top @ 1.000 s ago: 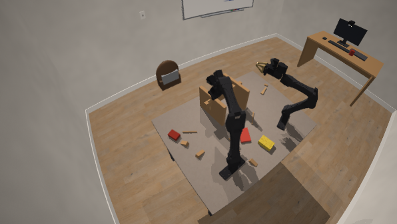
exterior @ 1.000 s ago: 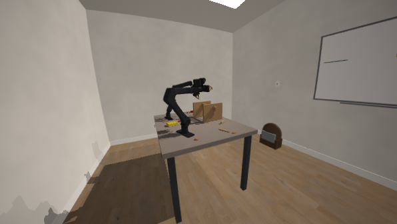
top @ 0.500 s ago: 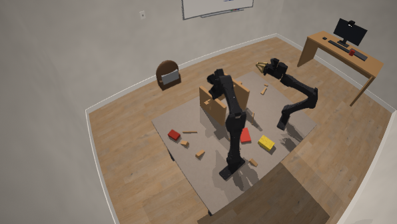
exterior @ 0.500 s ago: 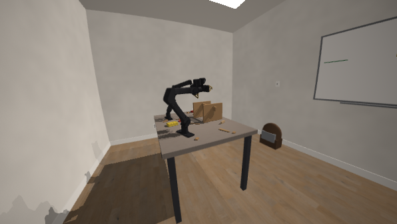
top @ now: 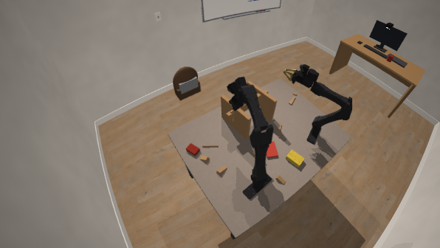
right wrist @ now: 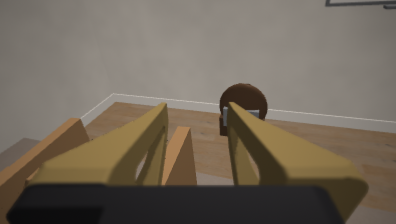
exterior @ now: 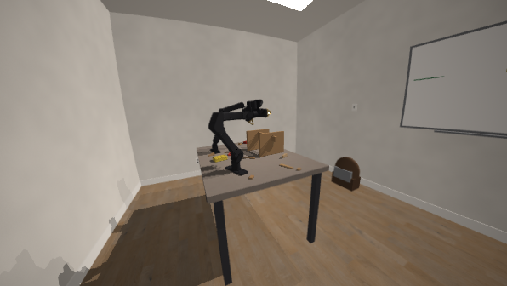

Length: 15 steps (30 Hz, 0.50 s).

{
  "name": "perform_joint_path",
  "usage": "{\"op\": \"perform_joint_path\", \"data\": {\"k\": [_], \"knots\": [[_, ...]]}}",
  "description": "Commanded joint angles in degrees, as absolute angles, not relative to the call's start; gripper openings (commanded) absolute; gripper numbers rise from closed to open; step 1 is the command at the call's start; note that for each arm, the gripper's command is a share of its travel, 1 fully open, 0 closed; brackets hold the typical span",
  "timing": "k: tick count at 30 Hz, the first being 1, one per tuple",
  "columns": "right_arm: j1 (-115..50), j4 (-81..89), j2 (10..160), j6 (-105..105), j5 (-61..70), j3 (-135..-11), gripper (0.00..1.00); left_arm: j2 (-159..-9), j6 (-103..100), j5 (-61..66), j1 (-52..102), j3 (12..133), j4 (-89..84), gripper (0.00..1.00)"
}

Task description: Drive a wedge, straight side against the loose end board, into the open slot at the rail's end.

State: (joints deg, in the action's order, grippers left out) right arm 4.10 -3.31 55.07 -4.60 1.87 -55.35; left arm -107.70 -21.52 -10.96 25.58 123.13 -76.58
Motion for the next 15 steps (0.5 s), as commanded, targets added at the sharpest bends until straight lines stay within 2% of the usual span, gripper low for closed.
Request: {"op": "perform_joint_path", "data": {"k": [1, 4, 7, 8, 13, 15], "knots": [[3.86, -4.70, 54.89, -4.99, 1.75, -58.07, 0.36, -101.96, -18.35, -10.16, 23.04, 119.45, -67.01, 0.00], [3.70, -4.69, 55.08, -4.98, 1.73, -58.10, 0.36, -97.79, -15.76, -9.18, 20.88, 114.62, -59.54, 0.00], [3.99, -4.69, 55.13, -4.99, 1.76, -58.09, 0.36, -96.29, -15.03, -9.03, 20.14, 115.27, -58.20, 0.00], [4.41, -4.68, 54.88, -4.93, 1.80, -57.56, 0.36, -94.85, -14.42, -7.62, 19.07, 109.56, -53.75, 0.00], [4.34, -4.69, 55.72, -5.07, 1.81, -58.14, 0.36, -85.93, -10.70, -6.78, 15.32, 103.99, -42.57, 0.00], [4.49, -4.63, 54.77, -5.11, 1.85, -58.10, 0.36, -83.63, -9.35, -5.99, 13.53, 95.92, -37.43, 0.00]]}}
